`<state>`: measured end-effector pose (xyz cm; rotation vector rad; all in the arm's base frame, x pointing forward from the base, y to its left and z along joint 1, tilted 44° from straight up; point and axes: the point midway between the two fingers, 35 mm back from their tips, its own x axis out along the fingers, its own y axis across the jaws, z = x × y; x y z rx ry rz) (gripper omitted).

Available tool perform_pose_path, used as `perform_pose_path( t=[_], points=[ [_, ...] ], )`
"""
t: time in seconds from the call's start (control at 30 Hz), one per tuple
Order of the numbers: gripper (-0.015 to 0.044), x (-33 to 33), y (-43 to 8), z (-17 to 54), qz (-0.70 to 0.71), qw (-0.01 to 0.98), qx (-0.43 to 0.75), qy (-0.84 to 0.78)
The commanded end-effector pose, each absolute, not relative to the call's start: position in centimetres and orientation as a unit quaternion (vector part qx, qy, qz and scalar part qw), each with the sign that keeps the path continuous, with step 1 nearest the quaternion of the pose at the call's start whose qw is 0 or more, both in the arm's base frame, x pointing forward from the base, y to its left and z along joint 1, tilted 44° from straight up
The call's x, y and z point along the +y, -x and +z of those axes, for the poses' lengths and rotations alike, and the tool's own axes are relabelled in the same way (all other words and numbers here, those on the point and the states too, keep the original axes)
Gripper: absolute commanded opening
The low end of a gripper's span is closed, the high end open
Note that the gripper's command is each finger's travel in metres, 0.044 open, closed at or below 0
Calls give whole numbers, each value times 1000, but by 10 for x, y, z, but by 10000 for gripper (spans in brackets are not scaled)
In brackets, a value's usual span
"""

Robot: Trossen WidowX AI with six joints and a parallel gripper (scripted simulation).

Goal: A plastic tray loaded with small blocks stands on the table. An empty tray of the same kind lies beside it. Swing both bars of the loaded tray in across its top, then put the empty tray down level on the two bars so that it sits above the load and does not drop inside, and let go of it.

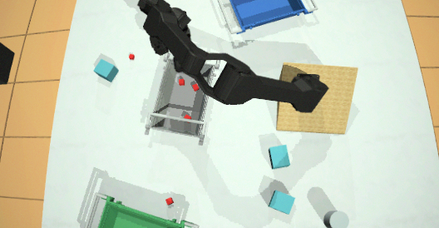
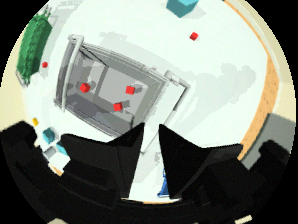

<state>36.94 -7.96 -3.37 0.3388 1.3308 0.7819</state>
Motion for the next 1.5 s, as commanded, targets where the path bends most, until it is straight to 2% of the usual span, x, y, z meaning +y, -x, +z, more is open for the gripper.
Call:
perform_pose_path(
  t=[0.0, 0.37, 0.93, 1.47],
  points=[
    [88, -98, -357, -63, 227, 651, 663, -290],
    [88, -96, -357, -66, 227, 651, 663, -290],
    [88, -57, -358, -107, 228, 651, 663, -290],
    [88, -58, -360, -62, 228, 651, 663, -291]
  ],
)
